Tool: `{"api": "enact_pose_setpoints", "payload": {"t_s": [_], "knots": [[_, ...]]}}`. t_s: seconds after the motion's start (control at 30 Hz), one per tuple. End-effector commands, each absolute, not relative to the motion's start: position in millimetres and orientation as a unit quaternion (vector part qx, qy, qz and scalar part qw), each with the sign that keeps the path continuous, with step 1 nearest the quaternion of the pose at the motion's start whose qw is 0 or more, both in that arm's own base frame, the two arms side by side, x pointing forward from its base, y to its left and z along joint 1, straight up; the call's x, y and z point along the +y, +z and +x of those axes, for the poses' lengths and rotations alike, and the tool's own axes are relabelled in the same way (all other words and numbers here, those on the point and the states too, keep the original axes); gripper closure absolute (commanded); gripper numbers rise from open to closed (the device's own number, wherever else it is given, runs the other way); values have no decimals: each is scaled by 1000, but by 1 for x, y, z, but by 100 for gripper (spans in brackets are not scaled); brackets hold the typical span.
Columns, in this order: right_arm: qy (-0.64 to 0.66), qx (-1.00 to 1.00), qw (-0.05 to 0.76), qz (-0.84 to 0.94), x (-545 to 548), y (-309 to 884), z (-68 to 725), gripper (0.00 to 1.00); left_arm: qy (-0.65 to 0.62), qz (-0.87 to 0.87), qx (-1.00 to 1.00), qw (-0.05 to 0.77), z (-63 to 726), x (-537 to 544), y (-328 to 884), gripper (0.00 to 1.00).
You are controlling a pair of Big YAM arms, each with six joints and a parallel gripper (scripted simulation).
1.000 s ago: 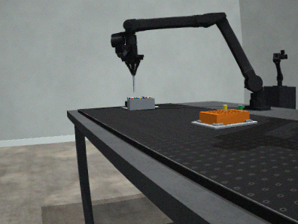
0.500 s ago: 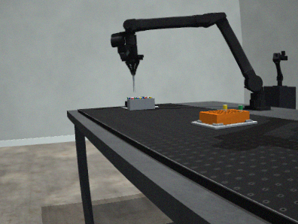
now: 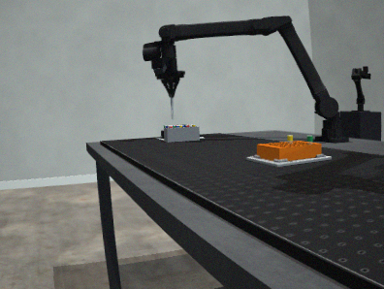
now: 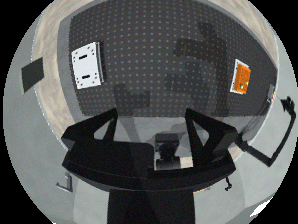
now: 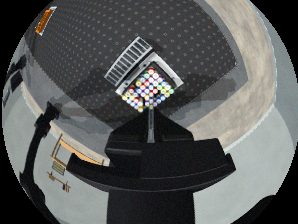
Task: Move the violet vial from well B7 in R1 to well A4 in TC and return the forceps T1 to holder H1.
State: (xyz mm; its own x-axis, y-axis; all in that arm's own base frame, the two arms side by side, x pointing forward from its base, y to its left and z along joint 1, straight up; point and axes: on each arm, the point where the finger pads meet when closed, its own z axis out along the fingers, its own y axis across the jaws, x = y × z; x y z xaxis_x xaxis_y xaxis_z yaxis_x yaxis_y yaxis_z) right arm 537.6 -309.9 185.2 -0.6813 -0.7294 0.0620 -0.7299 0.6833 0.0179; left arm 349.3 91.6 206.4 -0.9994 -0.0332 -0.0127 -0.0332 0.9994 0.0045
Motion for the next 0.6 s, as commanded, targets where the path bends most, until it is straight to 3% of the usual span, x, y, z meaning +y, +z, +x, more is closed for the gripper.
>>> {"api": "enact_pose_setpoints", "payload": {"t_s": [0.0, 0.57], "knots": [[28, -914, 14, 405, -307, 216, 544, 93, -3, -7, 1000, -7, 349, 87, 198, 0], [19, -913, 21, 406, -305, 210, 539, 93, -3, -7, 1000, -7, 349, 87, 198, 0]]}}
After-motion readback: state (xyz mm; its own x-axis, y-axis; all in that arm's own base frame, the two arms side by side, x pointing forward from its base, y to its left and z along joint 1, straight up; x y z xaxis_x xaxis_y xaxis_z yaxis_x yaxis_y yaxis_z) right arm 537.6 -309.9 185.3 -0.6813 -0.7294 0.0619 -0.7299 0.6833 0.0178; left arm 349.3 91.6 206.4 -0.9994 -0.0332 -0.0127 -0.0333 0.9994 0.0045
